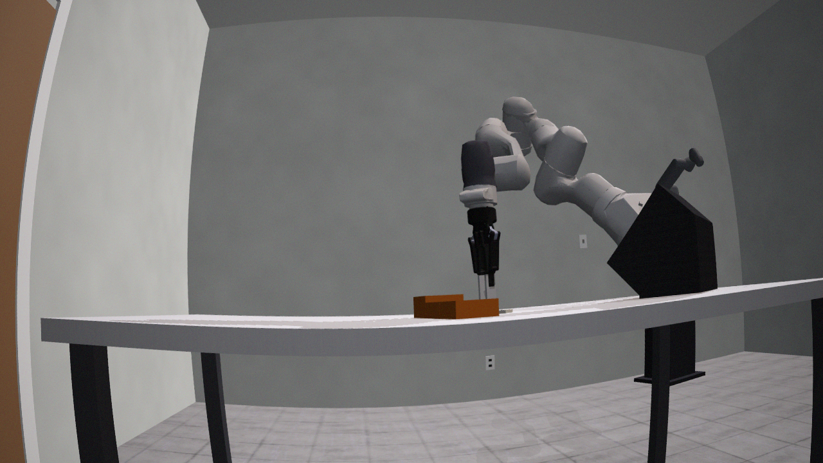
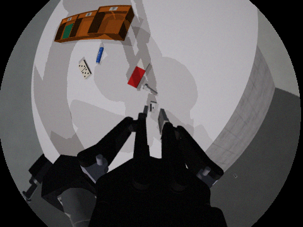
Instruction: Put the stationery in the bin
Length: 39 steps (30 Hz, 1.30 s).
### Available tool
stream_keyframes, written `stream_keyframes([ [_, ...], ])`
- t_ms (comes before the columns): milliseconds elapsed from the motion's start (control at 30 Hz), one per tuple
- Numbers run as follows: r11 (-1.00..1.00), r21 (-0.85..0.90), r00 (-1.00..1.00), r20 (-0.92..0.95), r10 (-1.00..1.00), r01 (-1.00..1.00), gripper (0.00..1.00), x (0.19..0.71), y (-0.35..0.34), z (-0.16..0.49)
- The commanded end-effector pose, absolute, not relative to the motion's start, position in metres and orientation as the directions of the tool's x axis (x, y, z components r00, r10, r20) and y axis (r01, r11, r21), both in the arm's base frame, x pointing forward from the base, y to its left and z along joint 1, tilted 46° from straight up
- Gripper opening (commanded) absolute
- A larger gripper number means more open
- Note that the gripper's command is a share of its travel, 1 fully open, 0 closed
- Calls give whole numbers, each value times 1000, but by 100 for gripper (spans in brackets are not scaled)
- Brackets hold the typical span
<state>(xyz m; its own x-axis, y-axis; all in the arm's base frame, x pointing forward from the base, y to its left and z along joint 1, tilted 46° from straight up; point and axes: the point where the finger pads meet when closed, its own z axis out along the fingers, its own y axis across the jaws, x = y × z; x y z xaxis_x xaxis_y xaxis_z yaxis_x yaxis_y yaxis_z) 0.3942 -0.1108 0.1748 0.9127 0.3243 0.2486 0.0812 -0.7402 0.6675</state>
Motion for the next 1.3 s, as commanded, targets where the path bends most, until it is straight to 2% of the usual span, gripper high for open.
stream_keyframes([
  [0,-754,654,904,288,315,54,18,408,-113,165],
  [1267,-754,654,904,288,315,54,18,411,-124,155],
])
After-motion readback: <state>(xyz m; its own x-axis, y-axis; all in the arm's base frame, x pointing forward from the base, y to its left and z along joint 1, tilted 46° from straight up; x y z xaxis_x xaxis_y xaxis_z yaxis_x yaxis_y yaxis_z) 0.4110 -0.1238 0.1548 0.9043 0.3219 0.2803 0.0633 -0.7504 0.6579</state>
